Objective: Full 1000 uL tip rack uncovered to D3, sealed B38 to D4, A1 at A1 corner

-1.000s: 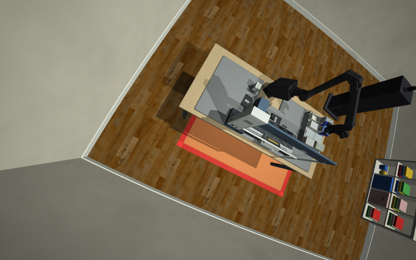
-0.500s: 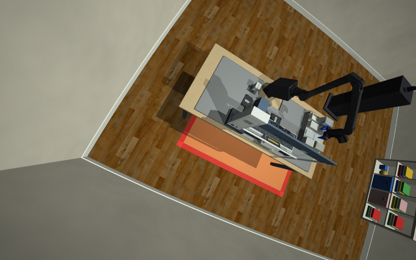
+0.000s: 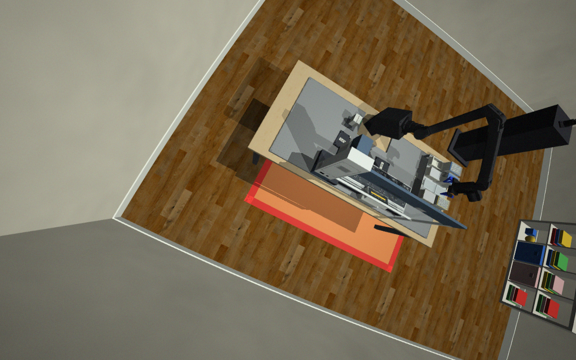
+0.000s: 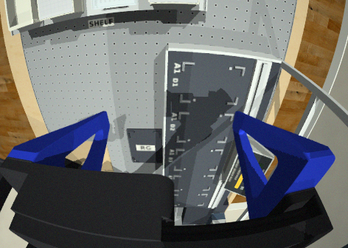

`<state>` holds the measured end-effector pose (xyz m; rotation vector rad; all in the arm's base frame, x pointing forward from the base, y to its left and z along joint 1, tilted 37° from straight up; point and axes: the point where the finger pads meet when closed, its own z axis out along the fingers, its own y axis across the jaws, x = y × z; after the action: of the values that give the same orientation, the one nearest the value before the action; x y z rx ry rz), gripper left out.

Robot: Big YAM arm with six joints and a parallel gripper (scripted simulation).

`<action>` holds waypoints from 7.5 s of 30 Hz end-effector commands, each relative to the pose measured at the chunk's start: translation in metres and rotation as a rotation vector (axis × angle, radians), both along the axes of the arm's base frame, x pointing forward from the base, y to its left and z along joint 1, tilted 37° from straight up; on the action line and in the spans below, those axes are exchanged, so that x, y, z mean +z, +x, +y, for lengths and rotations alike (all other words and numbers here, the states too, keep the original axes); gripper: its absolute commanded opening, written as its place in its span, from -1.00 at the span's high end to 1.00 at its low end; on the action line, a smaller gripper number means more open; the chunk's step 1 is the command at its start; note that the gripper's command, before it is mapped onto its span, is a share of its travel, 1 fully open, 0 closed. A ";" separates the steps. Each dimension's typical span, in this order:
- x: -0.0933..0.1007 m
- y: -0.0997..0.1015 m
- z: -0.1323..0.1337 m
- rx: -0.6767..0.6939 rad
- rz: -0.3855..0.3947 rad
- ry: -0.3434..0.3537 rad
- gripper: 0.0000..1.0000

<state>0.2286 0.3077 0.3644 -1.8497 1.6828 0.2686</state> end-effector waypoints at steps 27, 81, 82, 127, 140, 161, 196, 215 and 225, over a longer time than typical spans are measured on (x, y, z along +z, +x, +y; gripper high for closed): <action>0.093 -0.017 0.112 0.002 -0.006 0.042 -1.00; 0.084 -0.014 0.120 -0.012 0.009 0.015 -1.00; 0.084 -0.014 0.120 -0.012 0.009 0.015 -1.00; 0.062 -0.011 0.135 -0.006 0.010 0.013 -1.00; 0.046 -0.010 0.148 0.002 0.010 0.013 -1.00; 0.022 -0.003 0.165 0.002 0.011 0.012 -1.00; -0.019 0.009 0.193 0.002 0.011 0.012 -1.00; -0.041 0.016 0.208 0.001 0.011 0.011 -1.00; -0.055 0.020 0.218 0.001 0.011 0.011 -1.00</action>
<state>0.2509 0.5171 0.3177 -1.8442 1.6803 0.2833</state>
